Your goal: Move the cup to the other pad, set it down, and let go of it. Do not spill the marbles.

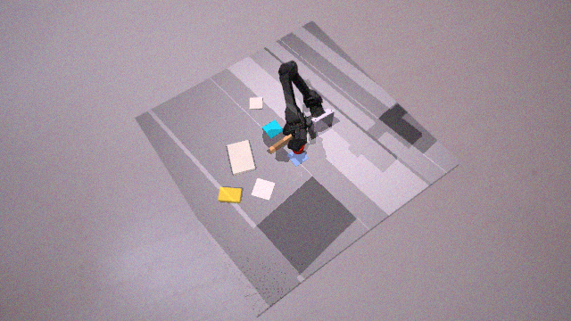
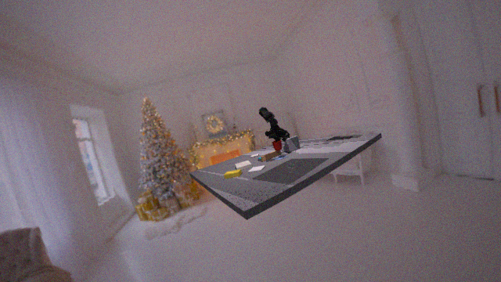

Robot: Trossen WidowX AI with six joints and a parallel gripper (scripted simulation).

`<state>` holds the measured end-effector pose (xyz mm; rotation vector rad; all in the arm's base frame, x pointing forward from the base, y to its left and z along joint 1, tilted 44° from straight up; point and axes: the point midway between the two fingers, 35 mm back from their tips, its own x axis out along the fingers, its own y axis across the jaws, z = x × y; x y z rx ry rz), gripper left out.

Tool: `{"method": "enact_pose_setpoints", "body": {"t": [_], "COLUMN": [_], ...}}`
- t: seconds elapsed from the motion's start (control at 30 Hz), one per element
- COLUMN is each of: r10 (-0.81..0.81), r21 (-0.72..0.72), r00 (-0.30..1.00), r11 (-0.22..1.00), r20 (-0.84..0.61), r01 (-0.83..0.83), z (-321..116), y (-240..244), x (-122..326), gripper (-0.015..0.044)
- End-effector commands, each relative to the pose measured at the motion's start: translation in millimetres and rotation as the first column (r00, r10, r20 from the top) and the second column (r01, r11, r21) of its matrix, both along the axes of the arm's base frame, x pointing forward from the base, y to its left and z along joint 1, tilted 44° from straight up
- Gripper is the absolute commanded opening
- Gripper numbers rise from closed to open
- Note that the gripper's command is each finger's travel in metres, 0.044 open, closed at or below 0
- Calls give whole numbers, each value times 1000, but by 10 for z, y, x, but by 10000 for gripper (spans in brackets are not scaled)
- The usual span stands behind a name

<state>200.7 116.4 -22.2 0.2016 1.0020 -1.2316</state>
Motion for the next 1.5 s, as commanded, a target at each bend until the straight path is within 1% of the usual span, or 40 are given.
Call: {"method": "enact_pose_setpoints", "body": {"t": [0.0,0.6,1.47], "r10": [-6,0,-5], "r21": [7,1,3], "r00": [1000,1000,1000], "r11": [1000,1000,1000], "r20": [5,1,4], "r01": [6,0,5], "z": [16,17,399], "y": [12,-13,-376], "x": [0,3,75], "gripper": [0,0,0]}}
